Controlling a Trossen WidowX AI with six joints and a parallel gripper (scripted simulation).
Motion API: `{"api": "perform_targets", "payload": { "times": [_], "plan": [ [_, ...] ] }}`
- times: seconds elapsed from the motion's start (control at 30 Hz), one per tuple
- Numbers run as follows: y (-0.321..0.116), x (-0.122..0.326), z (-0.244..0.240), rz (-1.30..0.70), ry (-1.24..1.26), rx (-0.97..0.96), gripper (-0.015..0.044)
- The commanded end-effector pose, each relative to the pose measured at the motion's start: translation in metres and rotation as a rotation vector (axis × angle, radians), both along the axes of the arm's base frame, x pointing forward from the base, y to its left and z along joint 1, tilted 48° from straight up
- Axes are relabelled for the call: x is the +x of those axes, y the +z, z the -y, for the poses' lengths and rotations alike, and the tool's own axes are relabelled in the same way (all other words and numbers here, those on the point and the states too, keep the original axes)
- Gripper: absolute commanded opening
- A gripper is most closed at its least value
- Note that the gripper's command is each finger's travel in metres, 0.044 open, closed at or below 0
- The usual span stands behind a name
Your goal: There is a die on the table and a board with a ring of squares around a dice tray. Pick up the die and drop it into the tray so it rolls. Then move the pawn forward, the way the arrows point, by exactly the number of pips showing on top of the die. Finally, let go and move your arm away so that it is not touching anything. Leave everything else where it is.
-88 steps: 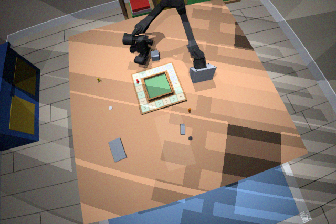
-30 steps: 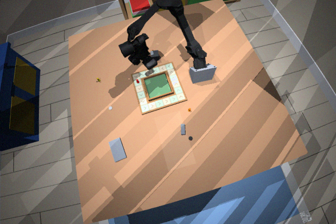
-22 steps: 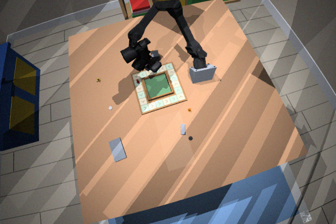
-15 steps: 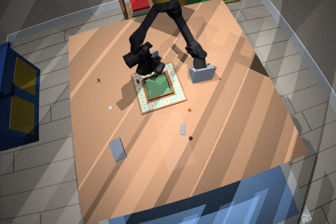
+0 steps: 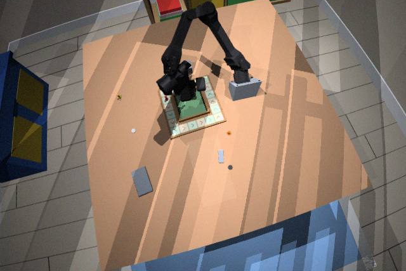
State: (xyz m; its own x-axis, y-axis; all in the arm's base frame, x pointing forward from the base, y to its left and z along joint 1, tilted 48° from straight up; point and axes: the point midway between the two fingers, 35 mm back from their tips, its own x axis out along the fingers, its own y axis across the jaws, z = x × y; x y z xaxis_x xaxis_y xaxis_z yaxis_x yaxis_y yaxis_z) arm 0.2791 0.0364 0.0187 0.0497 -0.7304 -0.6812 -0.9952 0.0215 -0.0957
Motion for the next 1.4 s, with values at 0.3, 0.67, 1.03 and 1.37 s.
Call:
{"api": "perform_targets", "payload": {
  "times": [0.3,0.67,1.03,1.37],
  "plan": [
    [-0.016,-0.011,-0.003,-0.152,0.093,0.061,0.0],
    [-0.025,-0.019,0.002,-0.218,0.048,0.414,0.0],
    [-0.027,-0.02,0.004,-0.174,0.11,0.763,0.0],
    [0.015,-0.006,-0.002,-0.148,0.138,0.834,0.0]
  ]
}}
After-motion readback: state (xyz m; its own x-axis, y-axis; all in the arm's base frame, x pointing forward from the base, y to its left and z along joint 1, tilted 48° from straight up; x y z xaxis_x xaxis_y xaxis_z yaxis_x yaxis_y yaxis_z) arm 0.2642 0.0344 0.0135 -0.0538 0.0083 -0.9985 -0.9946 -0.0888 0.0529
